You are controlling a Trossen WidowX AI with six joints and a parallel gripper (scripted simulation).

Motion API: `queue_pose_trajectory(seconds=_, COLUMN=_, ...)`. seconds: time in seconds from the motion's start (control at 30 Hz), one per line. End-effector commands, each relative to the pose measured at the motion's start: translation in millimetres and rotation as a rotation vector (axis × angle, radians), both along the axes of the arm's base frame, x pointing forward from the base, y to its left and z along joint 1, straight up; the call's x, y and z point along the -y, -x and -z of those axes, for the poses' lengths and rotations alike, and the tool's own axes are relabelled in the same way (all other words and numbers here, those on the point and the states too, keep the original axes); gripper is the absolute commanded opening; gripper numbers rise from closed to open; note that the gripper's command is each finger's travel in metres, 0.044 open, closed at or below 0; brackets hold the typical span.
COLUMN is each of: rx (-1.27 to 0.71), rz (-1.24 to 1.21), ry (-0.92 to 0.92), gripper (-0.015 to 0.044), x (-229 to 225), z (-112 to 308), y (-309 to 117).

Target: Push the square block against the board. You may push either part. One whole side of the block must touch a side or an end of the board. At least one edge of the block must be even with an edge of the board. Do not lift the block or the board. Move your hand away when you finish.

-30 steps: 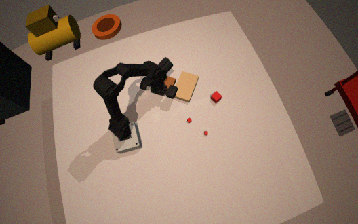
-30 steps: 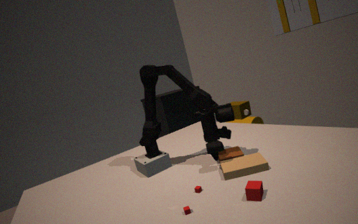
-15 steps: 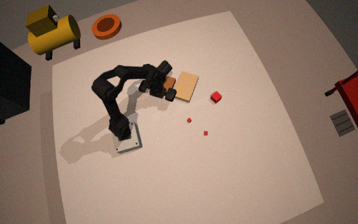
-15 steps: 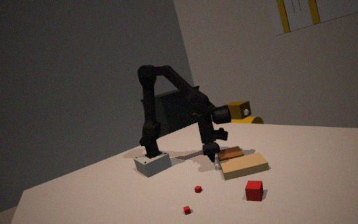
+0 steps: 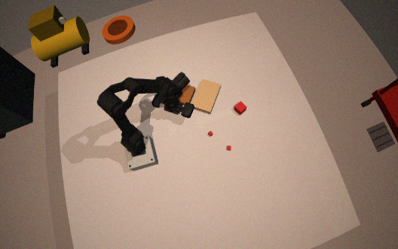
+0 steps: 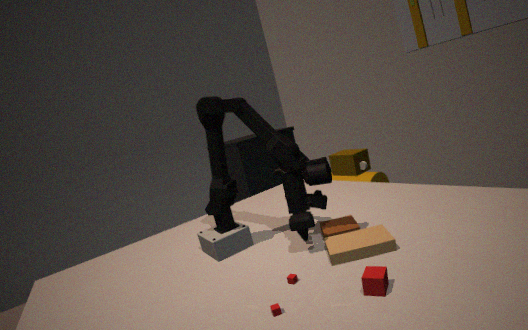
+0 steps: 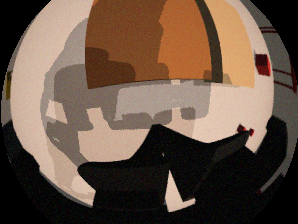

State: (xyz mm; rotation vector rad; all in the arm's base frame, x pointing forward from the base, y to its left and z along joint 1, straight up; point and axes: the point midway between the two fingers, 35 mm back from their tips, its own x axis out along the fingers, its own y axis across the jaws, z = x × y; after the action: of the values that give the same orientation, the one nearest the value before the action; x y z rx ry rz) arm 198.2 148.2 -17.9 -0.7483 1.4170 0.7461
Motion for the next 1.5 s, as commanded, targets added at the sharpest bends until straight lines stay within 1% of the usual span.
queue_pose_trajectory(seconds=0.0, rx=0.003, rz=-0.005, ry=-0.004, gripper=0.0000, x=5.4, z=-0.2, y=3.8)
queue_pose_trajectory(seconds=0.07, rx=0.001, rz=-0.001, ry=-0.001, gripper=0.0000, x=0.8, z=-12.0, y=0.3)
queue_pose_trajectory(seconds=0.17, rx=0.004, rz=-0.005, ry=-0.004, gripper=0.0000, x=1.9, z=-52.5, y=1.9)
queue_pose_trajectory(seconds=0.43, rx=0.012, rz=0.022, ry=-0.010, gripper=0.0000, x=-1.1, z=-51.7, y=-0.5)
queue_pose_trajectory(seconds=1.47, rx=-0.011, rz=1.092, ry=-0.035, gripper=0.0000, x=-86.6, z=-58.8, y=0.2)
